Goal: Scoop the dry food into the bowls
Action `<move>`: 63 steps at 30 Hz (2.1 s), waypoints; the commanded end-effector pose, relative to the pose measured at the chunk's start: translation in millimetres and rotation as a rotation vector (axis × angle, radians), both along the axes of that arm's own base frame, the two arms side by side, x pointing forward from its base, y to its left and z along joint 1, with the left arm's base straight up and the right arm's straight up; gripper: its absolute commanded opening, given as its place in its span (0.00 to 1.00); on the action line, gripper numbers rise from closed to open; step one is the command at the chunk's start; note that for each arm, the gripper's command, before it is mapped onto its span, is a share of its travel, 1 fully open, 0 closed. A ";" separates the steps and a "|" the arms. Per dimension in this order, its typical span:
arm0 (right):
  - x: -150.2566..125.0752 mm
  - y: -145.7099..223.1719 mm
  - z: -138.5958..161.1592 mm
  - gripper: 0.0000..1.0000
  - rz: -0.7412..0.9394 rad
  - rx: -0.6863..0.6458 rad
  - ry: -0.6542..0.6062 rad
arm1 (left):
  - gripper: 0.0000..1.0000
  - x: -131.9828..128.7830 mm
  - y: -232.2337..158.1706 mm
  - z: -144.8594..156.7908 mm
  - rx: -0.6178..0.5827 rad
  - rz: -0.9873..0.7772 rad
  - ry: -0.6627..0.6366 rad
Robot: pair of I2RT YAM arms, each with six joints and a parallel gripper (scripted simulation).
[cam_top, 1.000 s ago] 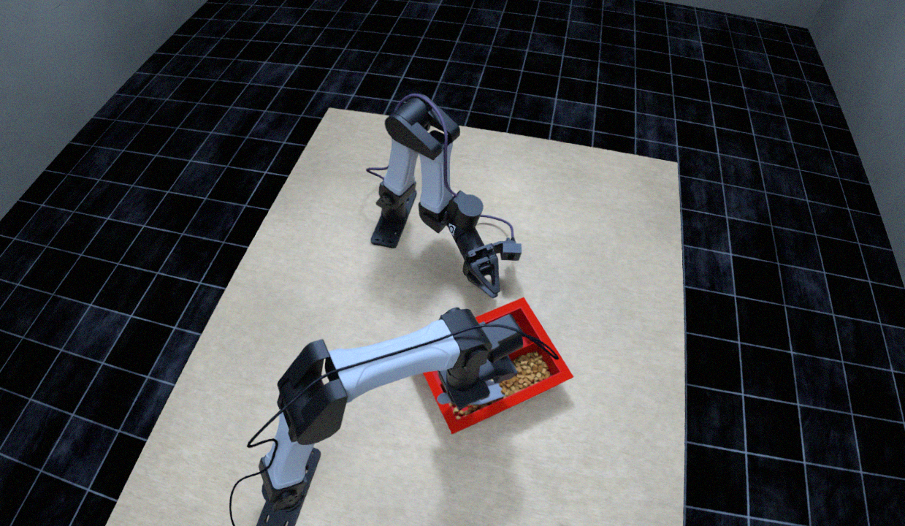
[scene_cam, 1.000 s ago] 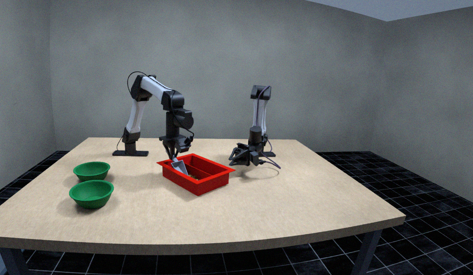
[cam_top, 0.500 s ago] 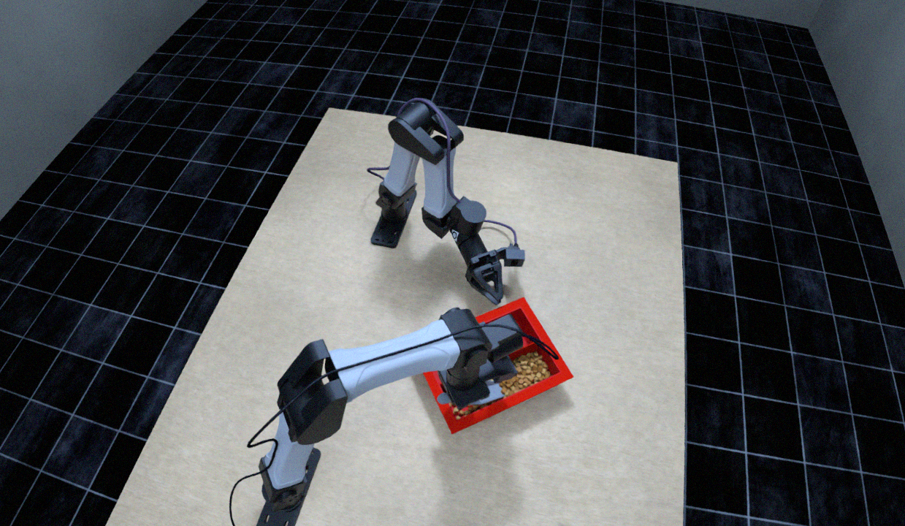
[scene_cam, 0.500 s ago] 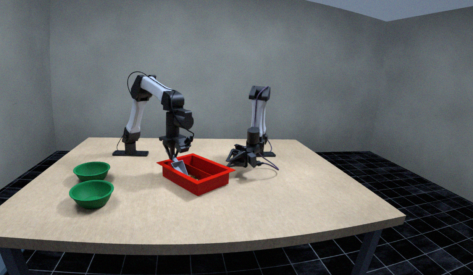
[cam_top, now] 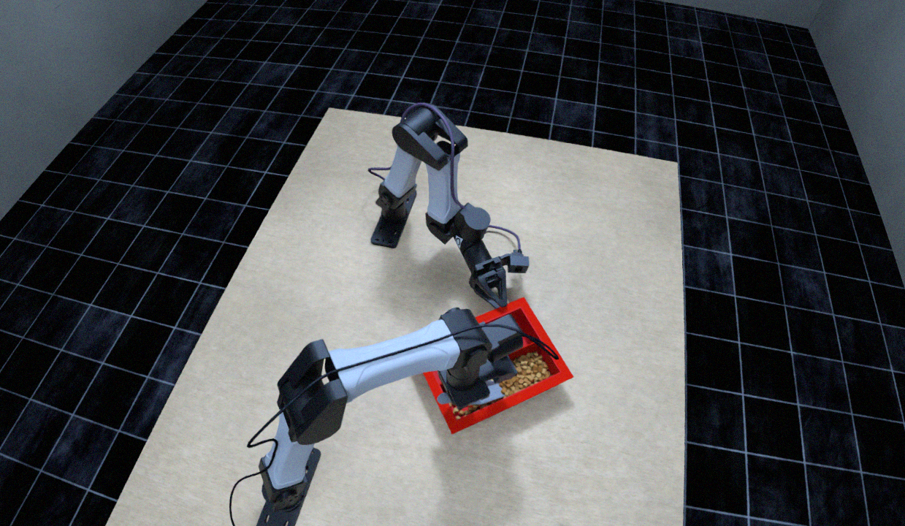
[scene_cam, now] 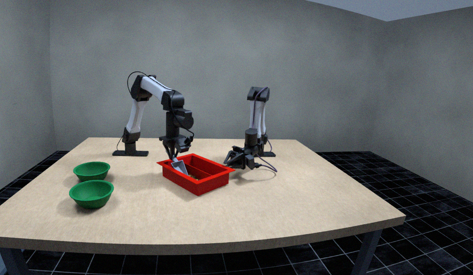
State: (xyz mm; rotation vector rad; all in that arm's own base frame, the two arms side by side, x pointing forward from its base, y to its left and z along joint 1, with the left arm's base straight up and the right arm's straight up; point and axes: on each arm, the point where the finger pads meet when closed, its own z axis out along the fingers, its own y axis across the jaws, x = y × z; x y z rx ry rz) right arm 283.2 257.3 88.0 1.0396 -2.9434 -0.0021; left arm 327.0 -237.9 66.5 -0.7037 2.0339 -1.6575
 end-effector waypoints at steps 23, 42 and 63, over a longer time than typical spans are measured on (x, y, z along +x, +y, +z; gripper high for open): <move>9.9 4.3 23.2 0.00 0.000 0.049 -0.068 | 0.27 14.9 -15.8 22.4 -0.017 0.005 -0.033; 5.8 1.6 25.2 0.00 0.009 0.093 -0.006 | 0.27 17.5 -23.0 44.4 -0.034 -0.009 -0.058; 9.0 -2.4 27.8 0.00 0.011 0.129 0.019 | 0.27 21.0 -26.8 54.0 -0.034 -0.003 -0.057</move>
